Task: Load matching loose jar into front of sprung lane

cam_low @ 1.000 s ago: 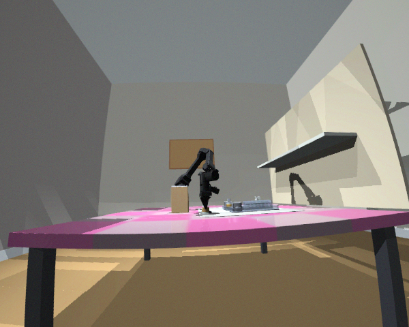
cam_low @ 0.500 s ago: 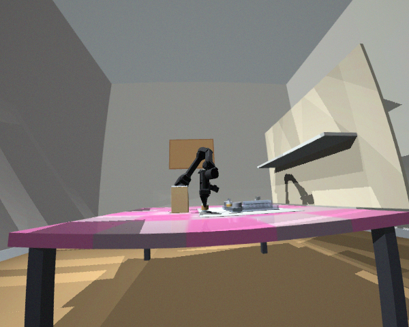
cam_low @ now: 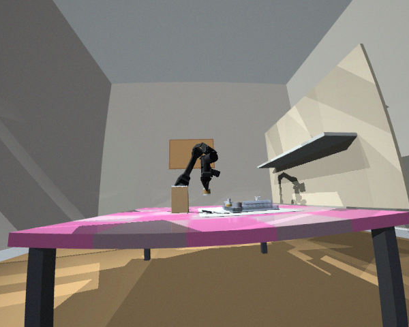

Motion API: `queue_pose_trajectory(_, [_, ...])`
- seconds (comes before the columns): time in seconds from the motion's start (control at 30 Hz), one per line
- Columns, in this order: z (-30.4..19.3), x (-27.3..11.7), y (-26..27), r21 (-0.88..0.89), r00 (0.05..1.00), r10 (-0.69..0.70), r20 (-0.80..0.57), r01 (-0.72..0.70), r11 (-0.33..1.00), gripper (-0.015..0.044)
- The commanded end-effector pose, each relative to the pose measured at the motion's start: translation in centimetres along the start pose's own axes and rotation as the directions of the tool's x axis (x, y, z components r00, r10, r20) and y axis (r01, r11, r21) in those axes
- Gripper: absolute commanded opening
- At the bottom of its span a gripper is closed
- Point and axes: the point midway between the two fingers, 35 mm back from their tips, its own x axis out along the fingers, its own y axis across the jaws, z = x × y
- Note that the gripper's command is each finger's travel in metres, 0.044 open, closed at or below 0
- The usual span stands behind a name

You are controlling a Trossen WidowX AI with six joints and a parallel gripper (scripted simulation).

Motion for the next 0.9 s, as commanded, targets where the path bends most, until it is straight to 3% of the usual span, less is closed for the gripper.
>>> queue_pose_trajectory(0.0, [0.2, -0.4, 0.3, -0.007, 1.0, 0.001, -0.006, -0.001, 1.0, 0.0])
queue_pose_trajectory(0.87, [9.1, 3.4, 9.4, -0.057, 1.0, -0.014, -0.003, 0.014, 0.998, 0.0])
